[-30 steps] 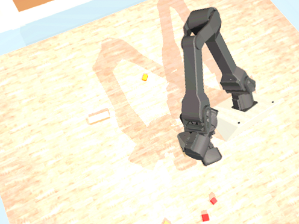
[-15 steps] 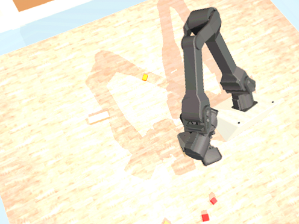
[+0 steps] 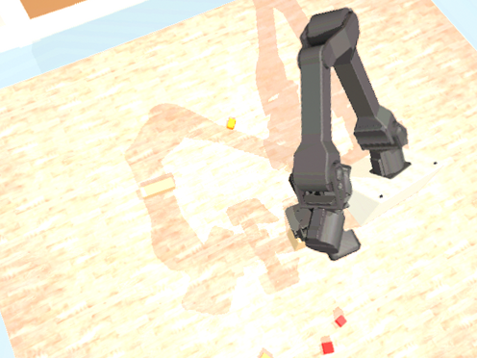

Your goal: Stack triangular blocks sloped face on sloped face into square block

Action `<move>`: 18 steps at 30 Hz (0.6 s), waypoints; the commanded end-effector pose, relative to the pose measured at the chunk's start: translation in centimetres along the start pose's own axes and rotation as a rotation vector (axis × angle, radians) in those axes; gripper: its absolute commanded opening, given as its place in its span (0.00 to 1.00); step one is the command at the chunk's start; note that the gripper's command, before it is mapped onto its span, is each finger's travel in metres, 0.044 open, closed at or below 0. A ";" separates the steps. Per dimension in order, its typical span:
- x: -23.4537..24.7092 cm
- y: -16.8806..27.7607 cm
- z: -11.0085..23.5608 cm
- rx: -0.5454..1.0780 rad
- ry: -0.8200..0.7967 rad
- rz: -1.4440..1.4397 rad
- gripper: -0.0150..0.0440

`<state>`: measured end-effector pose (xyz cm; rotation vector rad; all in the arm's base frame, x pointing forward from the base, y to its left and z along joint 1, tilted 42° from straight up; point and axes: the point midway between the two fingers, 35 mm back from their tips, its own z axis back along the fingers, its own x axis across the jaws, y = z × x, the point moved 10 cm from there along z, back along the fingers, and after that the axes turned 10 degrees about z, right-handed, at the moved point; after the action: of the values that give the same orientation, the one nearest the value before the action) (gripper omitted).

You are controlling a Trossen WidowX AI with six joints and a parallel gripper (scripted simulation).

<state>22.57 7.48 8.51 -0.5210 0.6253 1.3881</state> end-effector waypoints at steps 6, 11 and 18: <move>-0.2 0.3 5.8 -0.044 -0.023 -0.010 1.00; -0.2 0.3 5.8 -0.044 -0.023 -0.010 1.00; -0.2 0.3 5.8 -0.044 -0.023 -0.010 1.00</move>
<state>22.83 11.30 12.93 -0.5416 0.5755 1.3943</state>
